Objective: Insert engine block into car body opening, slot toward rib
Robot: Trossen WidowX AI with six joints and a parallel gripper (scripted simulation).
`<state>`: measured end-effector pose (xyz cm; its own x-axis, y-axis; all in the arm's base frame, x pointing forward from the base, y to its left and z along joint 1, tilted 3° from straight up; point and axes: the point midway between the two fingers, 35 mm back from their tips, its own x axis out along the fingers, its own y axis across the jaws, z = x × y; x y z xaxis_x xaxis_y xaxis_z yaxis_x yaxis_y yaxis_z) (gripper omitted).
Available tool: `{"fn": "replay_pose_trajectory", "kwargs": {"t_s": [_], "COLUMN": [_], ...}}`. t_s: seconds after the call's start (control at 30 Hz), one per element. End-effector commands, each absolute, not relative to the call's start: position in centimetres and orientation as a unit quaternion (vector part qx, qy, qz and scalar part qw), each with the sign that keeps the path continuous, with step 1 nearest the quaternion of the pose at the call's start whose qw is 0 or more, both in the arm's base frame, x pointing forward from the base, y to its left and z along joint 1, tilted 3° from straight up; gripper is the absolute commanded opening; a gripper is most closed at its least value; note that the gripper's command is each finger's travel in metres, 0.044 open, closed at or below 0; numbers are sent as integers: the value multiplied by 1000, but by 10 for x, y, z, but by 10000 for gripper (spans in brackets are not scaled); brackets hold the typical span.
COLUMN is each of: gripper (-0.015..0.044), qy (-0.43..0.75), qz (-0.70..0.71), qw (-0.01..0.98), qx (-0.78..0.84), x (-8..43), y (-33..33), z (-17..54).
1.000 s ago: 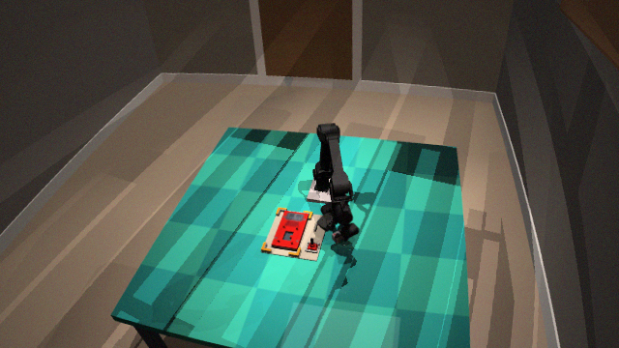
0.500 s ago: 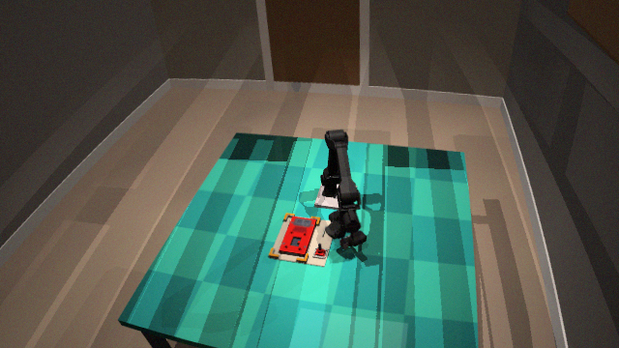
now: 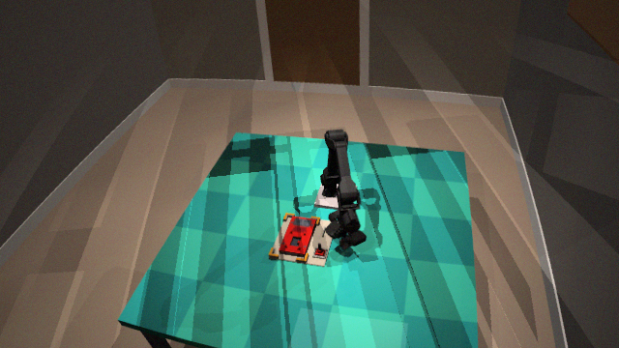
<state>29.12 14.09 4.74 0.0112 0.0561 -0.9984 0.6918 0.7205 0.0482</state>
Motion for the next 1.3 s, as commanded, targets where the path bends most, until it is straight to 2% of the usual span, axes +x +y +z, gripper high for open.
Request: {"fn": "replay_pose_trajectory", "kwargs": {"t_s": [0.0, 1.27], "gripper": [0, 0], "qy": [649, 657], "qz": [-240, -245], "qw": [661, 654], "qx": [289, 284], "x": [297, 294], "y": [141, 136], "z": [52, 157]}}
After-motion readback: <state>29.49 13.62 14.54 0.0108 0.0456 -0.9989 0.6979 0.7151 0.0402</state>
